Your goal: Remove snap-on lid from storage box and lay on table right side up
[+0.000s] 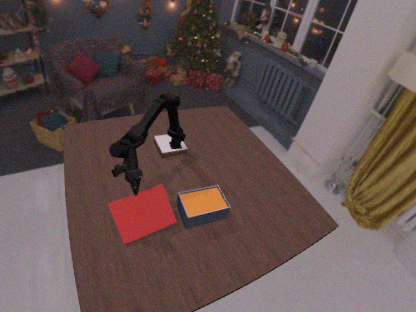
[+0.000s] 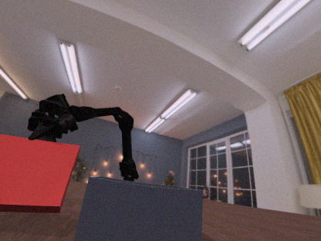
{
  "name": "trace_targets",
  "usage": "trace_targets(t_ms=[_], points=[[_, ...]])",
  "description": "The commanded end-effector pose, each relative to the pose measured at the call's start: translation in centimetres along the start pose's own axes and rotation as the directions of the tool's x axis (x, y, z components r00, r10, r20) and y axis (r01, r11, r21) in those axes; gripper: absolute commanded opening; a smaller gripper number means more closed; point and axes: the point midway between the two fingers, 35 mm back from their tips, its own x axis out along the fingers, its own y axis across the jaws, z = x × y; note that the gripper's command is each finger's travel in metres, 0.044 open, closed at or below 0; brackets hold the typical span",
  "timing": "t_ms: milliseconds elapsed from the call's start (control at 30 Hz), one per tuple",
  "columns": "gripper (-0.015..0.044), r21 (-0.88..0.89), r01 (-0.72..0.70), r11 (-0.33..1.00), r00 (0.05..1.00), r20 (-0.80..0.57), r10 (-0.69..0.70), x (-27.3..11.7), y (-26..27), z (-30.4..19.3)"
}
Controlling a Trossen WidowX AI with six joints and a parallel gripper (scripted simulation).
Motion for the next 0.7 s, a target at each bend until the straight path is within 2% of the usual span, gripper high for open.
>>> trace_targets(t_ms=[0,667], points=[[0.0,0.004,0.0,1.0,1.0,-0.005,0.0,0.3,-0.4,-0.1],[0.0,0.004,0.0,1.0,1.0,-0.005,0.0,1.3,-1.6,-0.1]])
